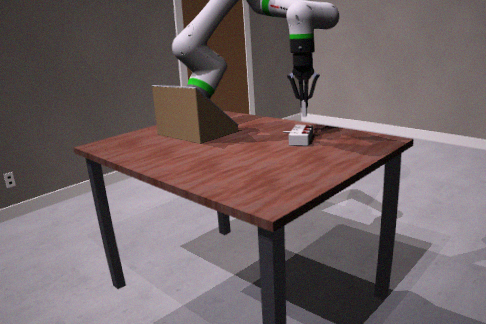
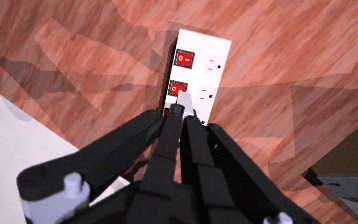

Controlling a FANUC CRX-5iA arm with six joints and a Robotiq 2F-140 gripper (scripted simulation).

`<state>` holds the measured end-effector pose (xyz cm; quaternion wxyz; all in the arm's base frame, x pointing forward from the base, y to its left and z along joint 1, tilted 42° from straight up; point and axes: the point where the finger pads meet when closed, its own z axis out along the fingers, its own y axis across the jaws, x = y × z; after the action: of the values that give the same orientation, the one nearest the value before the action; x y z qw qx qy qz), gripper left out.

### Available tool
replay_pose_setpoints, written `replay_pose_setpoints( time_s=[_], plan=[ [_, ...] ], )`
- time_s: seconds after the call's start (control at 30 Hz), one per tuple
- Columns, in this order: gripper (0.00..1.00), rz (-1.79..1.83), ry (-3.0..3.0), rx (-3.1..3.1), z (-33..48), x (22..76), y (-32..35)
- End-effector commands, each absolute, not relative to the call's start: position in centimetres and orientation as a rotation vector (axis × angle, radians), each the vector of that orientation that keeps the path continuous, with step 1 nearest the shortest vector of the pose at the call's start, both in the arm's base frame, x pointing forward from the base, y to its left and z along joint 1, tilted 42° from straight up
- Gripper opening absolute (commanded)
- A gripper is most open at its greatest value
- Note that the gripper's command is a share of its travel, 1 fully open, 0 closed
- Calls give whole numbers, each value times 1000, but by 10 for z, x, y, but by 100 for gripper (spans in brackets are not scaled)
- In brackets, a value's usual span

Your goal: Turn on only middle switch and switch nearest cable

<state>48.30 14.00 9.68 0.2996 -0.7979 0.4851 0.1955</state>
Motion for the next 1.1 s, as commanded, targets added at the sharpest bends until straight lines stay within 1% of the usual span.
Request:
replay_pose_setpoints(
  time_s=[0.0, 1.07],
  plan=[
    [0, 518, 1285, -2120, 97, 483, 140],
    [0, 510, 1265, -2129, 69, 483, 164]
  ],
)
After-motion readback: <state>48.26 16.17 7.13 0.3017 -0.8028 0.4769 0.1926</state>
